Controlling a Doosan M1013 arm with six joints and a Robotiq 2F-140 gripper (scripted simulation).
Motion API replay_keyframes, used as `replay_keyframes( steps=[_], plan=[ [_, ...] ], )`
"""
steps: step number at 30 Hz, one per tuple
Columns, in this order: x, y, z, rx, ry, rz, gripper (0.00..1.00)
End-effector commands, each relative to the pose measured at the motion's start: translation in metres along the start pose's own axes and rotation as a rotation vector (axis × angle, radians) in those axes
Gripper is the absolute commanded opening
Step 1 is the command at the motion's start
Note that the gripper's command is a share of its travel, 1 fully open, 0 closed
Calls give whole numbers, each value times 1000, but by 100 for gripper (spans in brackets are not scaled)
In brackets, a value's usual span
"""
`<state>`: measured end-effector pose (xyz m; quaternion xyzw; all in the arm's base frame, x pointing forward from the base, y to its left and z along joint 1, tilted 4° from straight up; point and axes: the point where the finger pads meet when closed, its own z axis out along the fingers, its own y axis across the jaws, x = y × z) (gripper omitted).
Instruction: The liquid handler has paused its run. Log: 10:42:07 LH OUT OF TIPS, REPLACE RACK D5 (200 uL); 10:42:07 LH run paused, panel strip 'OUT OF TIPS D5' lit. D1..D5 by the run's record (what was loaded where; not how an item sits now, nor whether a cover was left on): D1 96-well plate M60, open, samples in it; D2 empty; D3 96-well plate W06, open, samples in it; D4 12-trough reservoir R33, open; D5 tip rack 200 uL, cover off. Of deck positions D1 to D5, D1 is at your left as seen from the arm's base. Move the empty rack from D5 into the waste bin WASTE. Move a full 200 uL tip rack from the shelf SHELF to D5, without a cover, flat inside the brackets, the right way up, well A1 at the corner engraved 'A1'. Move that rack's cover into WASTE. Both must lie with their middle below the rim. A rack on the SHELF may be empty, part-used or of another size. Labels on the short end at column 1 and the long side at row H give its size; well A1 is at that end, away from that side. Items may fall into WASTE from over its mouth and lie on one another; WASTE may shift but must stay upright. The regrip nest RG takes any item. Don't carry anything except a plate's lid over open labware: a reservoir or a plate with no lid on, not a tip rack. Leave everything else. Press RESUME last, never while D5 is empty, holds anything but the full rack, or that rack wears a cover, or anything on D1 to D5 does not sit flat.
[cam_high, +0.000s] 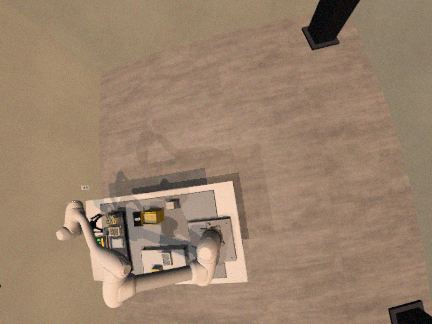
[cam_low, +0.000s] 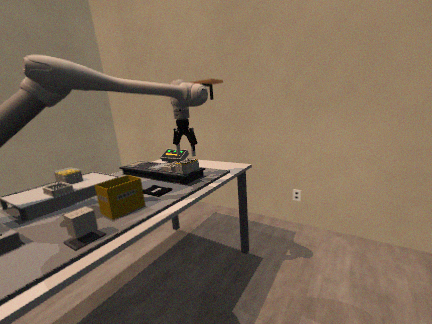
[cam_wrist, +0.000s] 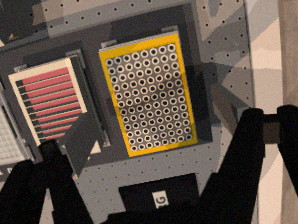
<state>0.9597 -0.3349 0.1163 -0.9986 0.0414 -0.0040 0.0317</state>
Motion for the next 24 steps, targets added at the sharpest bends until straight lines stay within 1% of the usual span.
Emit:
replay_keyframes(
  steps=[1,5,7,22,24],
  plan=[
    [0,0,-5,0,0,0,77],
    [0,0,-12,0,0,0,77],
    [0,0,-12,0,0,0,77],
    [0,0,-37,0,0,0,77],
    [0,0,-37,0,0,0,77]
  ],
)
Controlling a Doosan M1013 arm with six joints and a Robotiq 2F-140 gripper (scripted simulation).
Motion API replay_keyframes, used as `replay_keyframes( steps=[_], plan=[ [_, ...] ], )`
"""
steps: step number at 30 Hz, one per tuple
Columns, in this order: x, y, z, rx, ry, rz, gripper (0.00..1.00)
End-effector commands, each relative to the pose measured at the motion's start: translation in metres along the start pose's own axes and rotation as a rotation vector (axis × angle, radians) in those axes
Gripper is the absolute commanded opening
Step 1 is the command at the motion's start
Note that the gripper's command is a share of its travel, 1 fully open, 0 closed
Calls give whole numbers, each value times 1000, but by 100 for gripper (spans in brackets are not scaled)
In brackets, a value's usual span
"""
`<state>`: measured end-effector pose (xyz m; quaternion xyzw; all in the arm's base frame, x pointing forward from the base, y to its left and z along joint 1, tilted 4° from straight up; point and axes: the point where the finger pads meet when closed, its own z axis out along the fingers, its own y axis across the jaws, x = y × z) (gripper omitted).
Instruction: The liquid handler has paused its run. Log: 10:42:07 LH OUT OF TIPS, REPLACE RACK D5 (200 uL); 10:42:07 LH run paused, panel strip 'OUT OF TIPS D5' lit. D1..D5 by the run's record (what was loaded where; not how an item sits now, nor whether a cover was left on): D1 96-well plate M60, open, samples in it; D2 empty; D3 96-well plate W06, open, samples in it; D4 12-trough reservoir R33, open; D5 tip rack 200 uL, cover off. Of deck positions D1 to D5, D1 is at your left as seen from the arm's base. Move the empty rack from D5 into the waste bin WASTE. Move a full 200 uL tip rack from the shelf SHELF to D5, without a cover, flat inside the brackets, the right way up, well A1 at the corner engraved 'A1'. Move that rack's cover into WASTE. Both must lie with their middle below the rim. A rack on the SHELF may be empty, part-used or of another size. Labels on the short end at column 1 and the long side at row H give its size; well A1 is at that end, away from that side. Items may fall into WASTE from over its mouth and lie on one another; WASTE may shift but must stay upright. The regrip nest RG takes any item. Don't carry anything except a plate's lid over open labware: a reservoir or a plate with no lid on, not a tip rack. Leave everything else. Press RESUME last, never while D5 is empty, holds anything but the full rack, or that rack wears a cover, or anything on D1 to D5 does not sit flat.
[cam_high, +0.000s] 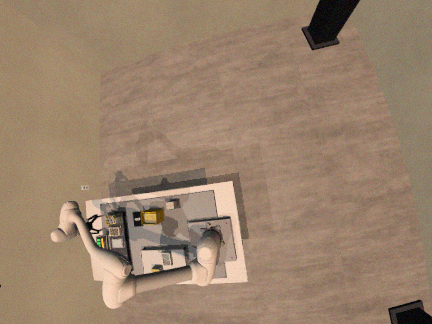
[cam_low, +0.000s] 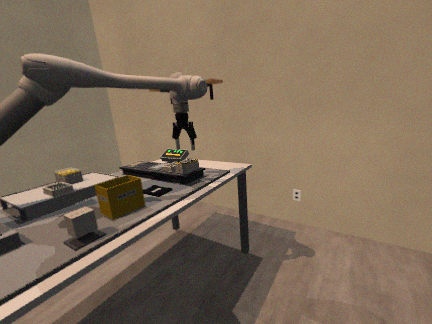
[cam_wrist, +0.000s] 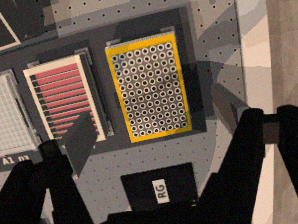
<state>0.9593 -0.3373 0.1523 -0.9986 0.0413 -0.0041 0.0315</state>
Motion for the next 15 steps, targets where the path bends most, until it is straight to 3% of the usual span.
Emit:
replay_keyframes(
  steps=[1,15],
  plan=[
    [0,0,-2,0,0,0,77],
    [0,0,-26,0,0,0,77]
  ],
)
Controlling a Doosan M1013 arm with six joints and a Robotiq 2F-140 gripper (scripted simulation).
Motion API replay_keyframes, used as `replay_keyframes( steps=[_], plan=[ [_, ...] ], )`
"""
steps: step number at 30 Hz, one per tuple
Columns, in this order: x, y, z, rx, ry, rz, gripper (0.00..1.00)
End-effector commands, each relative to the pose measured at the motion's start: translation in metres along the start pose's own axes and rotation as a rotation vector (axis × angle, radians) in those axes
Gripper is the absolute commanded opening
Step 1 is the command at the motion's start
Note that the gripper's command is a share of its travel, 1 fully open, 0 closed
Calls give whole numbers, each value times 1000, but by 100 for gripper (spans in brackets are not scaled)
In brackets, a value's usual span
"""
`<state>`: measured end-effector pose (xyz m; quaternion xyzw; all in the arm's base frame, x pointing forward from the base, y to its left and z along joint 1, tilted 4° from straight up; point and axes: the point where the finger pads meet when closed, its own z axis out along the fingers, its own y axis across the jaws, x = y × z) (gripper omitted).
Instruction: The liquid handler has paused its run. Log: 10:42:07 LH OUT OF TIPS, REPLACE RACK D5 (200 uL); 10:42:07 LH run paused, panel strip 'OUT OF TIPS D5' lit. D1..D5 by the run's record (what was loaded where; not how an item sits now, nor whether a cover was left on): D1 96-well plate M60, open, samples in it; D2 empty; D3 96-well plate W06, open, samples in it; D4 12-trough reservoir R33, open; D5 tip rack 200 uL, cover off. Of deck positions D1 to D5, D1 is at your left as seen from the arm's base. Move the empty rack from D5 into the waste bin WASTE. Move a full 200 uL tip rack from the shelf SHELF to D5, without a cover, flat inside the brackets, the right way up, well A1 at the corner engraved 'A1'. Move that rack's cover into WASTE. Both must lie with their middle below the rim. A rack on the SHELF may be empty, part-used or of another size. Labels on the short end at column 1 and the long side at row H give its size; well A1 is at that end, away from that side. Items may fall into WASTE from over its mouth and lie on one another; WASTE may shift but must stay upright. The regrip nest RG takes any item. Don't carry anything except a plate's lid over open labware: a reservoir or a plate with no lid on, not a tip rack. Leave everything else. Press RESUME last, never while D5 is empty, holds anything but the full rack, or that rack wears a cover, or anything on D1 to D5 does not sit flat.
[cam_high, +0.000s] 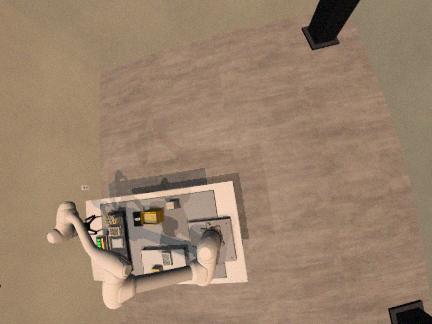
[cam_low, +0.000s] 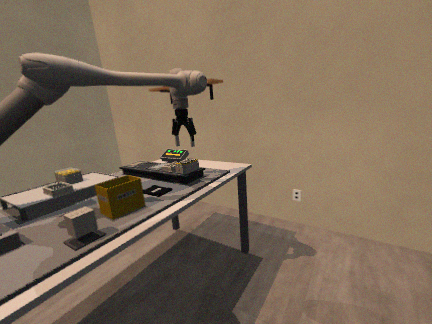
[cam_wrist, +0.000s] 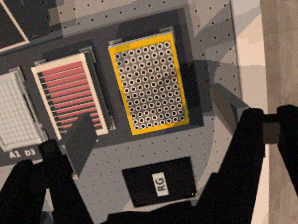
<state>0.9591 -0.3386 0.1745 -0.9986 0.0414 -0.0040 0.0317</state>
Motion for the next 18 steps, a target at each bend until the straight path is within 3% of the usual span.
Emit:
replay_keyframes(
  steps=[1,18],
  plan=[
    [0,0,-3,0,0,0,77],
    [0,0,-28,0,0,0,77]
  ],
)
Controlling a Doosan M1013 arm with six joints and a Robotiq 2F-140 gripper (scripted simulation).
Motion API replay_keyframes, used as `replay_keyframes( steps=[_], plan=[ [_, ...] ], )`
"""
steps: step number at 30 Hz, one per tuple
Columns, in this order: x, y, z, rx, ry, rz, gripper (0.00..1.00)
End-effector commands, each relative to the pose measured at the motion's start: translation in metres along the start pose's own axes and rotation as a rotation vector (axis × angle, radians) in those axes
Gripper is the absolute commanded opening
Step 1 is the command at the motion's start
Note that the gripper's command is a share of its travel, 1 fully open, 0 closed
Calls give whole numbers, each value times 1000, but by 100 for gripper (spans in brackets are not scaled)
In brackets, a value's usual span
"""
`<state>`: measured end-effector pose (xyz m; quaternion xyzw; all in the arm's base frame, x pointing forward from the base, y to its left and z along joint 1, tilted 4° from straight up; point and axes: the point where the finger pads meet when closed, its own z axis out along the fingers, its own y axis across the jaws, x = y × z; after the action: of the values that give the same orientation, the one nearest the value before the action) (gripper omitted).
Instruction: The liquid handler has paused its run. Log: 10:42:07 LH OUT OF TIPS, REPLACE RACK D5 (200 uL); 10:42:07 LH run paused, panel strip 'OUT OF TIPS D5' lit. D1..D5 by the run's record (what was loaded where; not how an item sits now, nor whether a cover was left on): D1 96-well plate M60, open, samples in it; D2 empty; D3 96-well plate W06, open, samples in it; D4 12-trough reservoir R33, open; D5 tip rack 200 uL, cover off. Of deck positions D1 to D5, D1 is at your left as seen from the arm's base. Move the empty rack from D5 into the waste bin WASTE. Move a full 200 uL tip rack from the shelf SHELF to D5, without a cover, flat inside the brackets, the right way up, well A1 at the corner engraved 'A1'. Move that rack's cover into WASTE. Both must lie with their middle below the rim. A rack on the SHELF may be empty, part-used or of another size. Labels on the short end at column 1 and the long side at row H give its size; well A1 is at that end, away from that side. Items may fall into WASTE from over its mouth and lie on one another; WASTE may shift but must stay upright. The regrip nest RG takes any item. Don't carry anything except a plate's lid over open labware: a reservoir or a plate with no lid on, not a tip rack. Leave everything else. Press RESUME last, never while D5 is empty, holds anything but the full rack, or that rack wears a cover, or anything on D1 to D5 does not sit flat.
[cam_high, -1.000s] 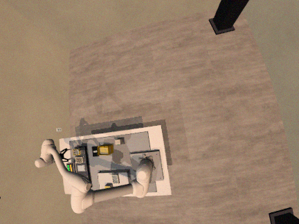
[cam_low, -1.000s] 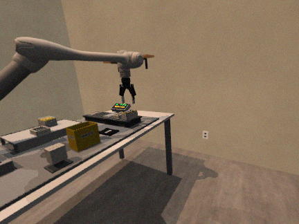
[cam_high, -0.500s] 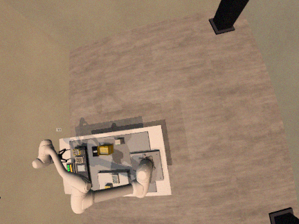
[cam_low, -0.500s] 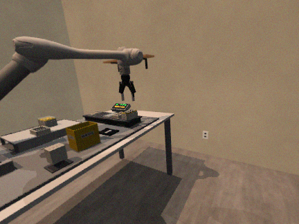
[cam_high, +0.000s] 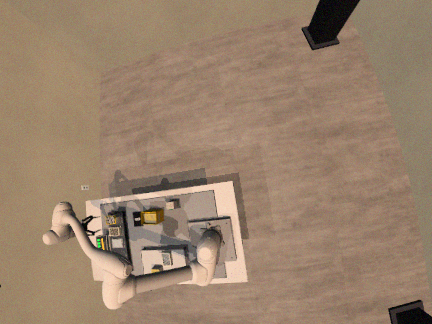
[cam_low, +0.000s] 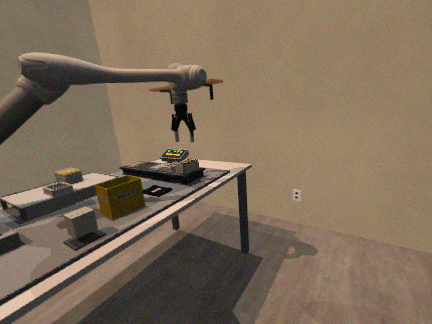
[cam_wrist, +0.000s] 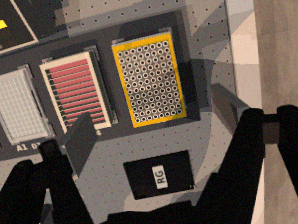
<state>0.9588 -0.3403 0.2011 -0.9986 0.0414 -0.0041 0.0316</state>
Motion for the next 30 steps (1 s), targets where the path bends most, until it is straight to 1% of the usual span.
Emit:
replay_keyframes(
  steps=[1,16,18,23,24,30],
  plan=[
    [0,0,-2,0,0,0,77],
    [0,0,-27,0,0,0,77],
    [0,0,-27,0,0,0,77],
    [0,0,-33,0,0,0,77],
    [-5,0,-33,0,0,20,0],
    [-35,0,-33,0,0,140,0]
  ],
)
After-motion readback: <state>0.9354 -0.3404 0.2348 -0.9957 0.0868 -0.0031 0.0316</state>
